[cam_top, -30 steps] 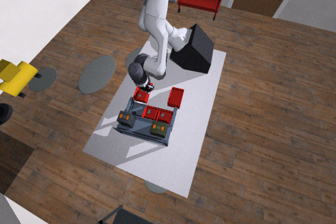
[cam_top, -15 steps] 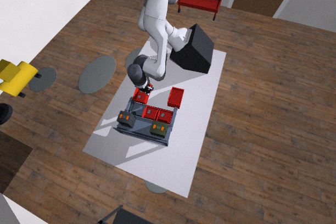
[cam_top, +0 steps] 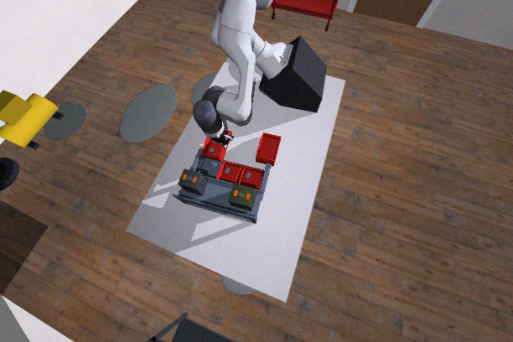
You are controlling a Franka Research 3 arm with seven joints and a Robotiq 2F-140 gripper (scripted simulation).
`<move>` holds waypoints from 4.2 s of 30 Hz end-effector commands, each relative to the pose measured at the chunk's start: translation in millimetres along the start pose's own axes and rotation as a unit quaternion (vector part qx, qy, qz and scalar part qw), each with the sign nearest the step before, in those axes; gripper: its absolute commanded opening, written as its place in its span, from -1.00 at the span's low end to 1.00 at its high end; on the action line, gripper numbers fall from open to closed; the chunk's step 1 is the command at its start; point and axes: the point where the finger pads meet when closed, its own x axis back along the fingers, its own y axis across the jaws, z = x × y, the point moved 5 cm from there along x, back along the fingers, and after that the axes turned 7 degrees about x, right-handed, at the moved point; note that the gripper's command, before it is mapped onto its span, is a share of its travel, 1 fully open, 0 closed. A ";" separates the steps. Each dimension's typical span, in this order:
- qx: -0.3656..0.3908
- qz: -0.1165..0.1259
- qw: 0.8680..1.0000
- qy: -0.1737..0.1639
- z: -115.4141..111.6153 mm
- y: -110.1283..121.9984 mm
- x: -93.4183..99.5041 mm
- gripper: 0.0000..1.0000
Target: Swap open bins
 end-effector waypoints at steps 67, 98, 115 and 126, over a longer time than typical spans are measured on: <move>0.001 0.001 1.000 0.000 -61.2 -6.6 9.5 -1.00; 0.001 0.001 1.000 0.000 -65.9 -7.1 10.2 -1.00; 0.001 0.001 1.000 0.000 -66.0 -7.1 9.8 -1.00; 0.001 0.001 1.000 0.001 -66.5 -7.2 5.3 -1.00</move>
